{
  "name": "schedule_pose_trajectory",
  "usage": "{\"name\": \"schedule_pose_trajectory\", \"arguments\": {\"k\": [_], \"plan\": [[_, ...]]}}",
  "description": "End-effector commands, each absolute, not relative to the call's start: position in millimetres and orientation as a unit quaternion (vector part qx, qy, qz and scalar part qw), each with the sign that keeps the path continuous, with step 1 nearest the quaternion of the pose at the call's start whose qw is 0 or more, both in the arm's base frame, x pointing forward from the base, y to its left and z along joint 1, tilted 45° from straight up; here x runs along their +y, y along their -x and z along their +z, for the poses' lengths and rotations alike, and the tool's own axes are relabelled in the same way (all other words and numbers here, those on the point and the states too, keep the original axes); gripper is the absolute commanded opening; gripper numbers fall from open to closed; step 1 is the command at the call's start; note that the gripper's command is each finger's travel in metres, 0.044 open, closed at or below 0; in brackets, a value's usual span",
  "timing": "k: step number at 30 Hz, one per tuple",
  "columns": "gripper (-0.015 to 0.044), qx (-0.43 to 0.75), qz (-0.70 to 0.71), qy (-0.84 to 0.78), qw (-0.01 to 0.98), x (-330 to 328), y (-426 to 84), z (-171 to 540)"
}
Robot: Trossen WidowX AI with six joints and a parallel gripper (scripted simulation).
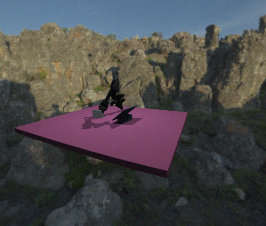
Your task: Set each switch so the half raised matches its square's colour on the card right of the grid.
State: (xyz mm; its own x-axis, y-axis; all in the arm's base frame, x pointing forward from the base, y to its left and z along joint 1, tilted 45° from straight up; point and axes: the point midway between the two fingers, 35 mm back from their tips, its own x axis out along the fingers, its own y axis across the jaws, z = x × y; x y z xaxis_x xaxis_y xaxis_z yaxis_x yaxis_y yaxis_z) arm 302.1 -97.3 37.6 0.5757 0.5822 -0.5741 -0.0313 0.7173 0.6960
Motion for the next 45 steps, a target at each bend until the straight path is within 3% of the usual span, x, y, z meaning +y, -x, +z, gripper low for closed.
{"name": "schedule_pose_trajectory", "arguments": {"k": [1, 45], "plan": [[0.0, 0.423, 0.184, -0.328, 0.825, -93.9, -305.4, 33.3], [0.0, 0.423, 0.184, -0.328, 0.825, -89.0, -310.4, 28.8]]}}
